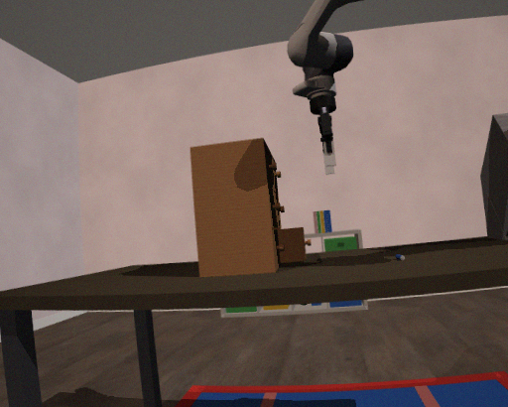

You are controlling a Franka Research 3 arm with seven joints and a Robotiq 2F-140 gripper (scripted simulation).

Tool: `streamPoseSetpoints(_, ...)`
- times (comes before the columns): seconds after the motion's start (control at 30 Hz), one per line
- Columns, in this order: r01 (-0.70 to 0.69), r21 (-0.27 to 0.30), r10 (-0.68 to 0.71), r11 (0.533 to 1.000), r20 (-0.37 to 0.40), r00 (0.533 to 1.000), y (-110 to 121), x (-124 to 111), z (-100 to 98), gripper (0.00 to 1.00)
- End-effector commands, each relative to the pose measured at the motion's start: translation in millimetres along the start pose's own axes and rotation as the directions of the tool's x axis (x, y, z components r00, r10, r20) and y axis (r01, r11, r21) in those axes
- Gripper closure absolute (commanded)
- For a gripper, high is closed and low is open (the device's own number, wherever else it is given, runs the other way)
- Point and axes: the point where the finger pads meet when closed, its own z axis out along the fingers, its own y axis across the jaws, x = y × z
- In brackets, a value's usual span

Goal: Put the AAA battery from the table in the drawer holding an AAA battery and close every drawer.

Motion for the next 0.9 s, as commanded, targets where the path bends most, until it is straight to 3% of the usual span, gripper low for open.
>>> streamPoseSetpoints(0.0, 0.039, -0.004, -0.039, 0.999, 0.000, 0.999, 2, 1, -0.6, 0.00)
streamPoseSetpoints(0.53, 0.045, -0.001, -0.045, 0.999, -0.010, 0.999, 2, 4, 2.0, 0.00)
streamPoseSetpoints(0.67, 0.053, 0.012, -0.053, 0.998, -0.059, 0.997, 1, 18, 16.1, 0.00)
streamPoseSetpoints(0.87, 0.078, 0.044, -0.068, 0.996, -0.189, 0.980, 0, 54, 52.6, 0.00)
